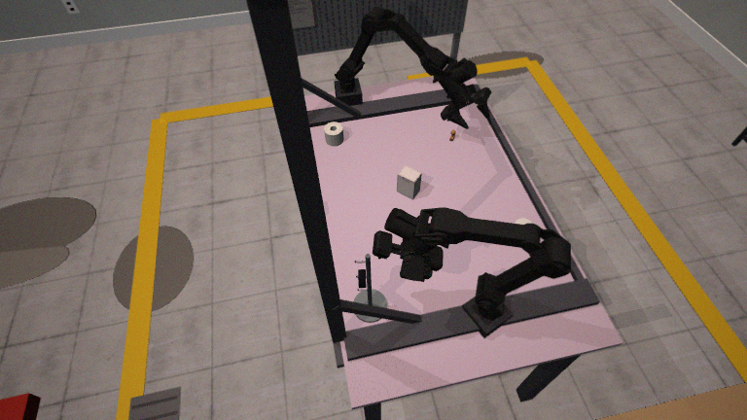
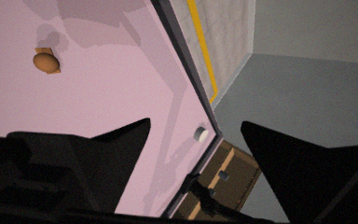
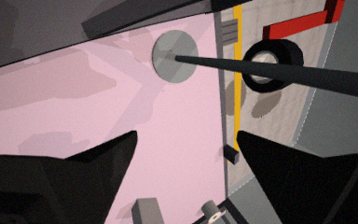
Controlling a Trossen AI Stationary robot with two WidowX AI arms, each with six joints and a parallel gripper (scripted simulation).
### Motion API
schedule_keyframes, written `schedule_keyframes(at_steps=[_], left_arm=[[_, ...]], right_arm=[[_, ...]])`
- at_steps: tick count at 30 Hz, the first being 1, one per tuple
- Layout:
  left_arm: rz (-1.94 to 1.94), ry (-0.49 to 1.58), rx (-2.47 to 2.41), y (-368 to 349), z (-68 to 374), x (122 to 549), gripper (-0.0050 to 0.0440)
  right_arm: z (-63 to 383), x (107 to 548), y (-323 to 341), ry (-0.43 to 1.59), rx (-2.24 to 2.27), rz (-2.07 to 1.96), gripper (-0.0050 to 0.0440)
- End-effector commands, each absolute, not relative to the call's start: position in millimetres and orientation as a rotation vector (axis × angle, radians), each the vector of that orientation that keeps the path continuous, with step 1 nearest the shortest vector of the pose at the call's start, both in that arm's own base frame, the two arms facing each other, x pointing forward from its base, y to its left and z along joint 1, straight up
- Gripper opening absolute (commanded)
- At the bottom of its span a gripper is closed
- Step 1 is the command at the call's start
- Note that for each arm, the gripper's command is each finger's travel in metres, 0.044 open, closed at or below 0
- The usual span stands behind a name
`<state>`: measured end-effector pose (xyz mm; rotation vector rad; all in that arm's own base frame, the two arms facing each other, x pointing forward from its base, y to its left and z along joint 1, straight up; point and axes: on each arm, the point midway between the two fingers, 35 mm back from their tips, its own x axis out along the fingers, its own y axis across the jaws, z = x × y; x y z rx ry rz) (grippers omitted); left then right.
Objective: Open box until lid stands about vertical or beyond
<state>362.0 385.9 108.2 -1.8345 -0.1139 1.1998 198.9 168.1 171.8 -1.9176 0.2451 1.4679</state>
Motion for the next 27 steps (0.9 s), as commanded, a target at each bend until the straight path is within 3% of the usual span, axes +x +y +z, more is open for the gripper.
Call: schedule_keyframes(at_steps=[1, 13, 27], left_arm=[[1.134, -0.027, -1.651, 359, 101, 393, 0.044], [0.949, 0.133, -1.134, 277, 82, 459, 0.044], [0.749, 0.212, -0.569, 159, 67, 497, 0.044]], right_arm=[[183, 223, 160, 0.32, -1.749, 1.247, 0.044], [222, 288, 121, 0.409, -1.194, 0.686, 0.044], [284, 329, 44, 0.259, -0.511, 0.157, 0.044]])
